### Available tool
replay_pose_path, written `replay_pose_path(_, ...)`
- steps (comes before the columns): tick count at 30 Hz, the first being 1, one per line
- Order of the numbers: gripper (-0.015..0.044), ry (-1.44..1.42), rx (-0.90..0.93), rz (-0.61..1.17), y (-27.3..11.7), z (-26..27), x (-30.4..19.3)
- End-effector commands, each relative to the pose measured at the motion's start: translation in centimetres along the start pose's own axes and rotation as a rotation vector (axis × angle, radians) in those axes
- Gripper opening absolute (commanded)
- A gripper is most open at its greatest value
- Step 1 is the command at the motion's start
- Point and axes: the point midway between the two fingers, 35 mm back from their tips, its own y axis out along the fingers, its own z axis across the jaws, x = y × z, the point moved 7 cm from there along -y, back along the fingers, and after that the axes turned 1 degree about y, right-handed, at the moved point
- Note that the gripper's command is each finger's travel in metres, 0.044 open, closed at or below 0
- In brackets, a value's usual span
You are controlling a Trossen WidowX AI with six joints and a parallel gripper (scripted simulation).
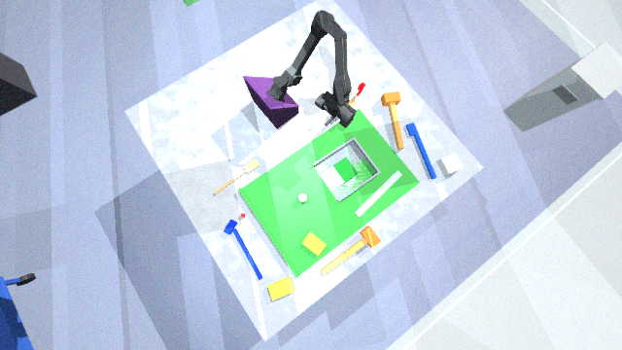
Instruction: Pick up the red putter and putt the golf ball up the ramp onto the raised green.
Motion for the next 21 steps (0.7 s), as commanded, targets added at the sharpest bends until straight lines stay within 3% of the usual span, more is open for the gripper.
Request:
replay_pose_path(1, 0.044, 0.011, 0.005, -0.004, 1.2, 0.2, -0.4)
replay_pose_path(21, 0.044, 0.011, 0.005, -0.006, 3.5, 0.2, -1.0)
